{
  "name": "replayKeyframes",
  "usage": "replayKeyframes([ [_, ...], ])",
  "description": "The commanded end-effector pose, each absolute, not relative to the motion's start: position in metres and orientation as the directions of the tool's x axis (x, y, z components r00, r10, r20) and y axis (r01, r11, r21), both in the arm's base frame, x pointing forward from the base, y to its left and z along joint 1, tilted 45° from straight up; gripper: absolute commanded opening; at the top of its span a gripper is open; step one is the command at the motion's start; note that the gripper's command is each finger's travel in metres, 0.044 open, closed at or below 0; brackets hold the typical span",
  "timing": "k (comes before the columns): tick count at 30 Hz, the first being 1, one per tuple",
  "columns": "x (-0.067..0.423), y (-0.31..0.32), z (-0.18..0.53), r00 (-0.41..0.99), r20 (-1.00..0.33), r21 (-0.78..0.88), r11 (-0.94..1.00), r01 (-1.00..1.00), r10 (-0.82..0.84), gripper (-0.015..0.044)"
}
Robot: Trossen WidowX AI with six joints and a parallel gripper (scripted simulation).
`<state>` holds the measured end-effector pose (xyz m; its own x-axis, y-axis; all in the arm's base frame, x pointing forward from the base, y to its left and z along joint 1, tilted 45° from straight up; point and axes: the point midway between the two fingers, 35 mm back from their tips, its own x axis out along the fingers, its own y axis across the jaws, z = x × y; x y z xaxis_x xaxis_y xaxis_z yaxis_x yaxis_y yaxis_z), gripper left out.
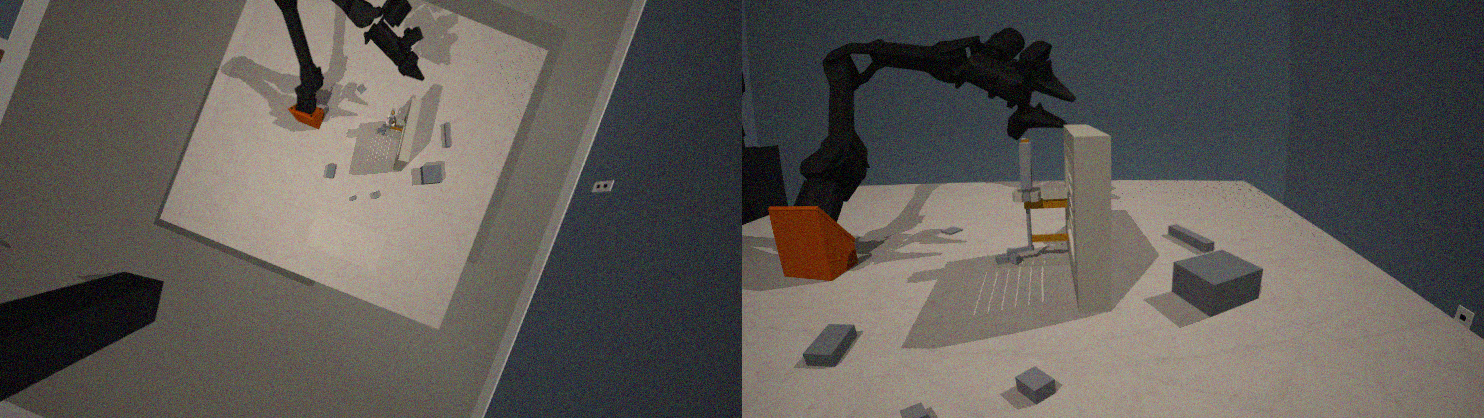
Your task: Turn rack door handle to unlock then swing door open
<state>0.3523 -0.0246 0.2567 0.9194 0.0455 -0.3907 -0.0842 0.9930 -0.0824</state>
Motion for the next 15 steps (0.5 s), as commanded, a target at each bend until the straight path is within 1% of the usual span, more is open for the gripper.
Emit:
replayKeyframes([
  [1, 0.356, -0.033, 0.244, 0.879, -0.473, -0.08, 0.99, -0.112, 0.061, 0.0281],
  [8, 0.357, -0.049, 0.217, 0.771, -0.627, -0.033, 0.986, -0.163, 0.106, 0.0281],
  [15, 0.352, -0.065, 0.194, 0.648, -0.741, 0.058, 0.978, -0.2, 0.176, 0.0281],
])
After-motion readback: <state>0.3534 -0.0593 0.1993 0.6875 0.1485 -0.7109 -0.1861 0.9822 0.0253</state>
